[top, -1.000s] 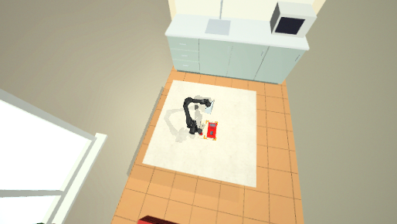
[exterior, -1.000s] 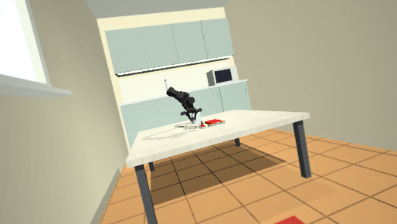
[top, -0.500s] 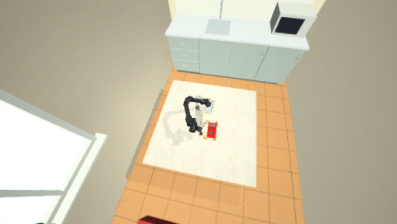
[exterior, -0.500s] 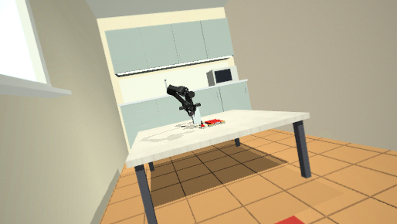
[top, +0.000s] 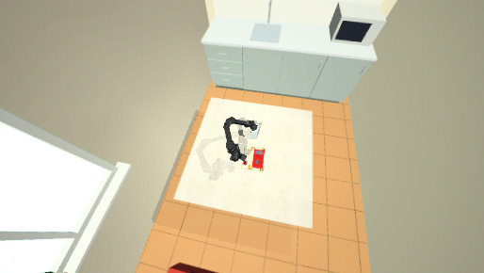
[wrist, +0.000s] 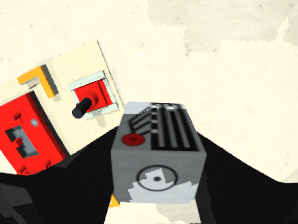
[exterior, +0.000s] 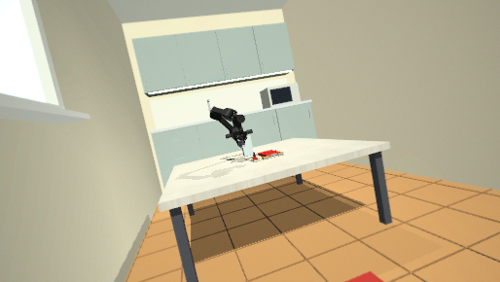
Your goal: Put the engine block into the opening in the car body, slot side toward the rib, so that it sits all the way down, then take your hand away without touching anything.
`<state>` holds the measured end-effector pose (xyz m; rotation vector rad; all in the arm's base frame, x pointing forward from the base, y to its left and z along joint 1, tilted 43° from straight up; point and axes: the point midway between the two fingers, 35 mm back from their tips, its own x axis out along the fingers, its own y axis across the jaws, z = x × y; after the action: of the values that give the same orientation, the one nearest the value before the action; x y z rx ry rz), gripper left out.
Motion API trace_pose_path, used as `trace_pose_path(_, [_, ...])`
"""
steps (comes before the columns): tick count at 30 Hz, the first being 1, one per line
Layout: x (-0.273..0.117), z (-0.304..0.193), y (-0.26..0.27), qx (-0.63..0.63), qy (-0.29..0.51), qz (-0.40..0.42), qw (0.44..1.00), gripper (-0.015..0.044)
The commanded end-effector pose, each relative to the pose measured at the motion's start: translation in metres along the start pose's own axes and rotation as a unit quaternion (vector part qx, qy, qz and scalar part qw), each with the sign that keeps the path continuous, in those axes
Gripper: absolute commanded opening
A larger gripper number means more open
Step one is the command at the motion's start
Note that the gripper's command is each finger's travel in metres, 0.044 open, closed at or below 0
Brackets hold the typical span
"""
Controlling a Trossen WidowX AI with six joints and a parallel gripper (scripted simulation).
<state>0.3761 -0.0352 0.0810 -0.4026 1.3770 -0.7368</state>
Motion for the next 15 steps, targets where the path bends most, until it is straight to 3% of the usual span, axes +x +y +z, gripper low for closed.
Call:
trace_pose_path(1, [0.0045,-0.0006,-0.0001,-0.001,0.0,-0.002,1.0,0.0])
trace_pose_path(9, [0.0022,-0.0025,0.0002,-0.002,-0.036,-0.001,0.999,0.0])
trace_pose_path(15, [0.0044,-0.0062,0.0023,-0.004,-0.119,0.003,0.993,0.0])
